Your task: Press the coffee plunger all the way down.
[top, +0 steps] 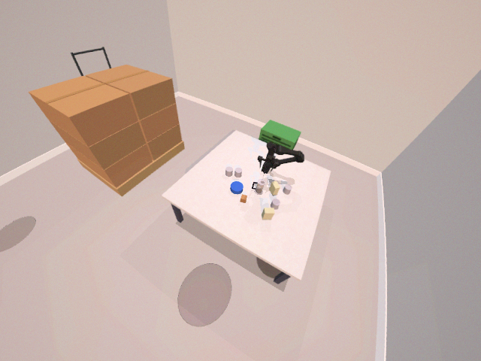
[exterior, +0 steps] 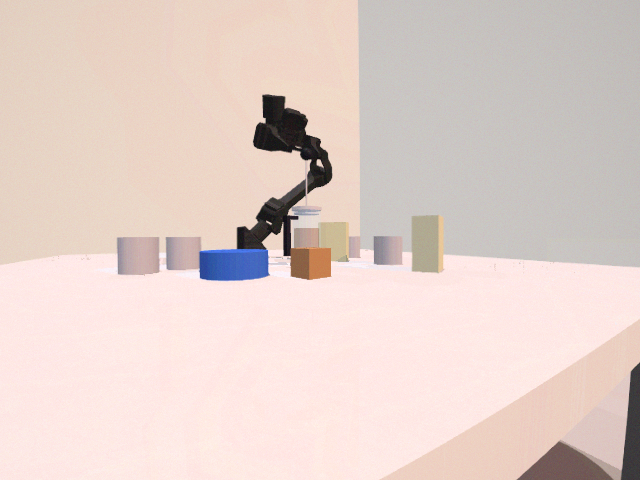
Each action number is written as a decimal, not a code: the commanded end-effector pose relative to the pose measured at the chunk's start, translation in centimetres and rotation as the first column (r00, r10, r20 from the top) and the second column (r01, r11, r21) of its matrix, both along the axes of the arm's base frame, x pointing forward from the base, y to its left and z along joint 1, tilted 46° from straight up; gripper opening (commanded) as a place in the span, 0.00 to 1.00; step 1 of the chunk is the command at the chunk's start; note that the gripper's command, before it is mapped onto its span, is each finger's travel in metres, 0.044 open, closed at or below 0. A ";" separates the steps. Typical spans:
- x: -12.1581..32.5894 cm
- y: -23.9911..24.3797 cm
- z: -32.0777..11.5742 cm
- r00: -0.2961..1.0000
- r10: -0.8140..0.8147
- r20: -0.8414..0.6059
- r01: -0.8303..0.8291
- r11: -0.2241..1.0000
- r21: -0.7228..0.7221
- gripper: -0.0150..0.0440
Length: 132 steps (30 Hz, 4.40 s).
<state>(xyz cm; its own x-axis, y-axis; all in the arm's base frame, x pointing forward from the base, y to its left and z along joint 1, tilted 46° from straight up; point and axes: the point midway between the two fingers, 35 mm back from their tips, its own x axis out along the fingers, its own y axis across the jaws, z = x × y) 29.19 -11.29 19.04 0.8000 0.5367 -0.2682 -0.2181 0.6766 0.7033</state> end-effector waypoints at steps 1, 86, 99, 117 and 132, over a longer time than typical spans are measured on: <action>0.5 0.3 -0.1 1.000 -0.004 -0.002 0.004 1.000 0.000 1.00; 1.7 6.8 -6.7 1.000 -0.005 -0.002 0.005 1.000 -0.002 0.46; 1.9 8.3 -7.6 1.000 -0.008 0.007 0.008 1.000 0.006 0.46; 2.2 8.2 -7.6 1.000 -0.007 0.007 0.007 1.000 0.006 0.46; 2.3 7.9 -7.4 1.000 -0.015 0.019 0.015 1.000 -0.003 0.46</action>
